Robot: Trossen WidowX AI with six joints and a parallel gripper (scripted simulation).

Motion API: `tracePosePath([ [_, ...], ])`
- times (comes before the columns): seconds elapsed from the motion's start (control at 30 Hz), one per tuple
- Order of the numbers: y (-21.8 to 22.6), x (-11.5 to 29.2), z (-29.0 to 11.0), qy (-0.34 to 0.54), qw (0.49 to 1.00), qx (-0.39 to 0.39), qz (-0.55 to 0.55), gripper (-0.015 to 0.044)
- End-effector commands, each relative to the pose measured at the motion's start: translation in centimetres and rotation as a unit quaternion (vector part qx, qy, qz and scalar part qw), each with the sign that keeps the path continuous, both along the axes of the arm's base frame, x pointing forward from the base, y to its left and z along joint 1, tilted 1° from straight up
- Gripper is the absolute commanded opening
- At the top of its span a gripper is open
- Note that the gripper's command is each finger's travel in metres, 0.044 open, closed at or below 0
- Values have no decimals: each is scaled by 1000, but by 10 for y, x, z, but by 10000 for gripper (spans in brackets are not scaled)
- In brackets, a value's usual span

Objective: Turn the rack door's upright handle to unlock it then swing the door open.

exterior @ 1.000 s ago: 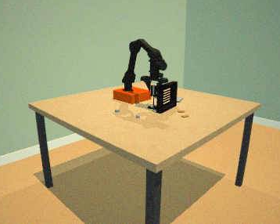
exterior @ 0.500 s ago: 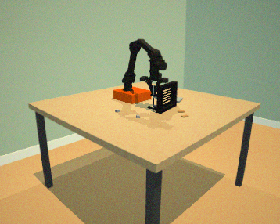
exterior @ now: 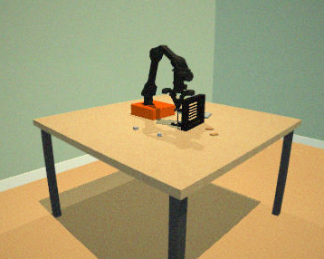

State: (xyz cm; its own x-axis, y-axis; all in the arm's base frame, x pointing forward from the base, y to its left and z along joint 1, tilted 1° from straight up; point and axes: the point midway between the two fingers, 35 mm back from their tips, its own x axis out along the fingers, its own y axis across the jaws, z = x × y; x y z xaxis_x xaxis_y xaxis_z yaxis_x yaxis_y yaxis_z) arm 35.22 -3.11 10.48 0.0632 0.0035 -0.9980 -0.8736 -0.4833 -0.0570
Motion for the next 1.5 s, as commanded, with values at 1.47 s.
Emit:
tracePosePath([
  [1.47,20,-78,-7,8,909,26,-416,21],
])
